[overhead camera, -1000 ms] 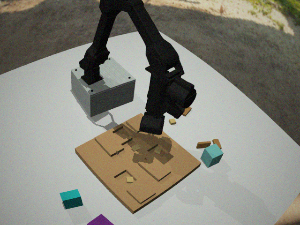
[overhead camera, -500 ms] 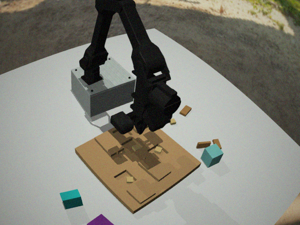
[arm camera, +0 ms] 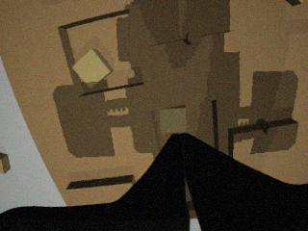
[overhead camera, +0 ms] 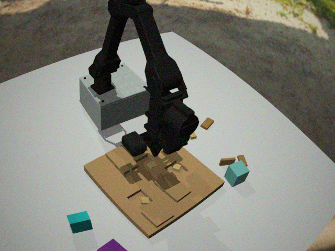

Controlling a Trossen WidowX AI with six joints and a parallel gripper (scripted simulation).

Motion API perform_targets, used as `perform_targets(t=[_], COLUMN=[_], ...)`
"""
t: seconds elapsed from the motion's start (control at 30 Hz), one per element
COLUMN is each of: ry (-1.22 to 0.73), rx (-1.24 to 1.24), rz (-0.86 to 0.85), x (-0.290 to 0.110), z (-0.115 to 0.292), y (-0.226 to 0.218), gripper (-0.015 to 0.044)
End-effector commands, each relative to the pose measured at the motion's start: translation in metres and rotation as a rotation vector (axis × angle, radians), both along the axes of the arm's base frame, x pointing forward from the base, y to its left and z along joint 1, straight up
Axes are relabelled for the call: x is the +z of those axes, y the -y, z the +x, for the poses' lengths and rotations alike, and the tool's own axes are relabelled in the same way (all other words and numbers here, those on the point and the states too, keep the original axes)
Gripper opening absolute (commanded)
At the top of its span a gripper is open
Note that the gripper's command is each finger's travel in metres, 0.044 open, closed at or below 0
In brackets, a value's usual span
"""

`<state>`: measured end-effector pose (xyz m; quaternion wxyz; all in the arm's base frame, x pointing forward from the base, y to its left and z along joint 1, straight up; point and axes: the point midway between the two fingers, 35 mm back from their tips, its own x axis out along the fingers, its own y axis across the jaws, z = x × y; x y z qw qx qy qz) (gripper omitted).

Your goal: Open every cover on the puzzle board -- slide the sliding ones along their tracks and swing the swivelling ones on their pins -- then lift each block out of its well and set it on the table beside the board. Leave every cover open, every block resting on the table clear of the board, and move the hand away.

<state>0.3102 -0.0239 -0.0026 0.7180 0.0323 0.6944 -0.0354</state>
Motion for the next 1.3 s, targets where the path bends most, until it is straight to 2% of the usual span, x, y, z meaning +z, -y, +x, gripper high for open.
perform_targets(t=[0.0,0.83,1.27], ry=[-0.011,-0.011,-0.013], rx=[-0.007,-0.007,-0.007], rz=[-0.002,-0.002,-0.003], x=[-0.022,-0.041,-0.044], z=[-0.003,-0.004,-0.018], y=[0.000,0.001,0.011], gripper=[0.0000,0.0000,0.0000])
